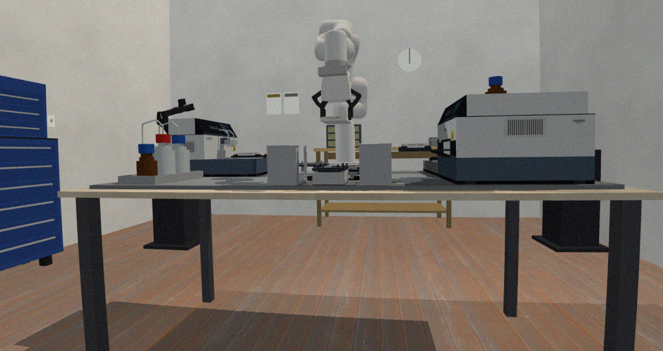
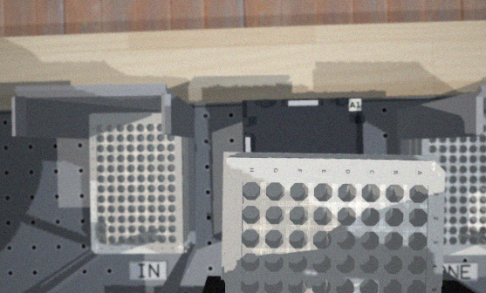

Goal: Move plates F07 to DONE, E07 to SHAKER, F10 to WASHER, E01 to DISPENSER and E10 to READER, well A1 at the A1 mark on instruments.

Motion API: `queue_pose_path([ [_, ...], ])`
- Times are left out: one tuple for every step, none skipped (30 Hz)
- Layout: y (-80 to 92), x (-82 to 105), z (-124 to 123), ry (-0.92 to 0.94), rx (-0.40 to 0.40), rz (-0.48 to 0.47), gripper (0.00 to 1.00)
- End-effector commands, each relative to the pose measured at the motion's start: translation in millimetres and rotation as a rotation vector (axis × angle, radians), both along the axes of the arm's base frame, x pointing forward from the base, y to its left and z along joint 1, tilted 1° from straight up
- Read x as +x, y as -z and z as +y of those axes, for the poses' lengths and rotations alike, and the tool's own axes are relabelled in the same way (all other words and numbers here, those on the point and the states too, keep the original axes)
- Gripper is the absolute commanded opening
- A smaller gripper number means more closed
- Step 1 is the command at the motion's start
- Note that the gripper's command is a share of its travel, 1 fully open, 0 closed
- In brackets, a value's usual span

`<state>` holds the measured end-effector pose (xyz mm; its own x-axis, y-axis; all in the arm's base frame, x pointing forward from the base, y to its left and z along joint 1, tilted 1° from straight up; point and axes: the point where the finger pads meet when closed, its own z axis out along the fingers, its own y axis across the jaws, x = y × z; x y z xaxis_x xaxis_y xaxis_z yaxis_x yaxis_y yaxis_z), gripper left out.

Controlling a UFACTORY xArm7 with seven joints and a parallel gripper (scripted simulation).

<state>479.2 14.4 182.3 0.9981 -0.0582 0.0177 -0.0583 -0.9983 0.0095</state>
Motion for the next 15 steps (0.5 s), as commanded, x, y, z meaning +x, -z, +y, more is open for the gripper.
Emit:
queue_pose_path([
  [-2.1,11.7,-5,-0.038,0.002,-0.003,0.00],
  [-2.2,14.7,-6,-0.040,0.002,-0.003,0.00],
  [-2.3,17.7,-8,-0.040,0.002,-0.003,0.00],
  [-2.3,17.7,-8,-0.040,0.002,-0.003,0.00],
  [-2.3,17.7,-8,-0.040,0.002,-0.003,0.00],
  [-2.4,20.6,-9,-0.040,0.002,-0.003,0.00],
  [-2.4,23.6,-10,-0.040,0.002,-0.003,0.00],
  [-2.5,26.7,-12,-0.040,0.002,-0.003,0.00],
  [-2.6,29.7,-13,-0.040,0.002,-0.003,0.00],
  [-2.6,32.7,-15,-0.040,0.002,-0.003,0.00],
  [-2.7,35.7,-16,-0.040,0.002,-0.003,0.00],
  [-2.7,36.1,-16,-0.040,0.002,-0.003,0.00],
  [-2.7,36.2,-16,-0.040,0.002,-0.003,0.00],
  [-2.7,36.2,-16,-0.040,0.002,-0.003,0.00],
  [-2.7,36.2,-16,-0.040,0.002,-0.003,0.00],
])
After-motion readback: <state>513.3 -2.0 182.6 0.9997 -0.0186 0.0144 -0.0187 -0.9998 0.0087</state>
